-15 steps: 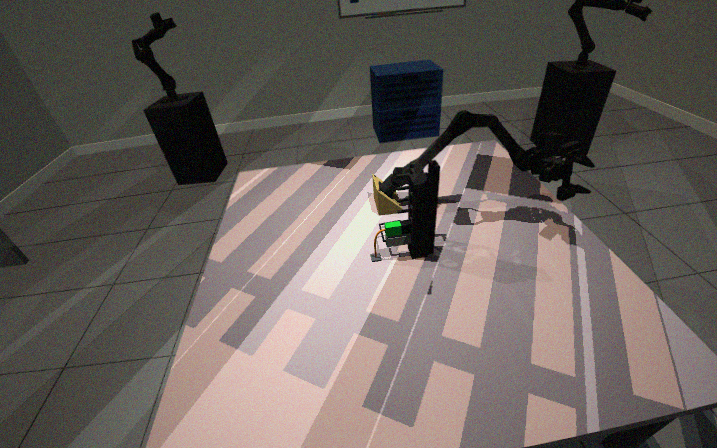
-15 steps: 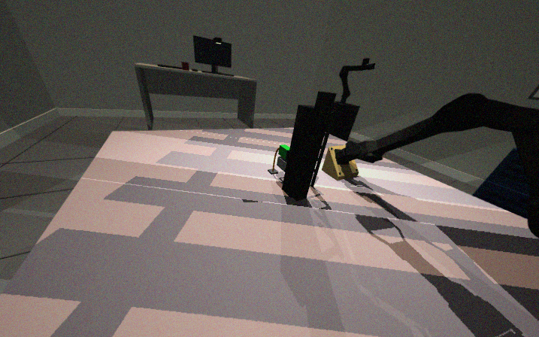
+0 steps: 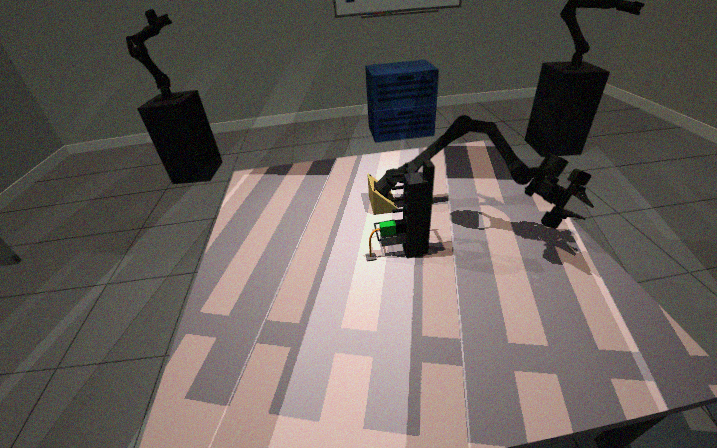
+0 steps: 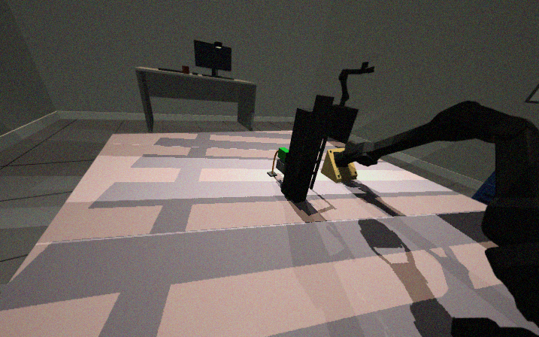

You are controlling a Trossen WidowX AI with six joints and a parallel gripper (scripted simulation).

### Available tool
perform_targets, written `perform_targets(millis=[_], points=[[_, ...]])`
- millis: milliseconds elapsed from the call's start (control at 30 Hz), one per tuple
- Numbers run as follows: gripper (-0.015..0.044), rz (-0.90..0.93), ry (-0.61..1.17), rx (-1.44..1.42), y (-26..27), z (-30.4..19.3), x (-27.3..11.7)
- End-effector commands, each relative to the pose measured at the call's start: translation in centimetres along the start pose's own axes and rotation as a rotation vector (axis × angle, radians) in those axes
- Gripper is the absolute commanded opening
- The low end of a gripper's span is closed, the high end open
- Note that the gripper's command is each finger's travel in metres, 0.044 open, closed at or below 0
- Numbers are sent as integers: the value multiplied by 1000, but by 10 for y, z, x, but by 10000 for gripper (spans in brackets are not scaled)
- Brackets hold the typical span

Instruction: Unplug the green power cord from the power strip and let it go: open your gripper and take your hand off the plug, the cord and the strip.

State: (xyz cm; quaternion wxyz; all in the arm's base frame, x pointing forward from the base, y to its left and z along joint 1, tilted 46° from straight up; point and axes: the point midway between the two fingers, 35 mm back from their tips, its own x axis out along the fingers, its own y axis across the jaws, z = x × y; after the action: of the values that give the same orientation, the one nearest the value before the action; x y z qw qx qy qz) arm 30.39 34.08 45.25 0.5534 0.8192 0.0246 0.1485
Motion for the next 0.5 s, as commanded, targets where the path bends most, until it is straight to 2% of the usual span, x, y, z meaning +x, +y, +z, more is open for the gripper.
perform_targets(millis=[0, 233, 467], points=[[160, -116, -20, -258, -44, 42, 41], [160, -339, -45, -540, -102, 121, 81], [160, -603, -56, -715, -151, 214, 95]])
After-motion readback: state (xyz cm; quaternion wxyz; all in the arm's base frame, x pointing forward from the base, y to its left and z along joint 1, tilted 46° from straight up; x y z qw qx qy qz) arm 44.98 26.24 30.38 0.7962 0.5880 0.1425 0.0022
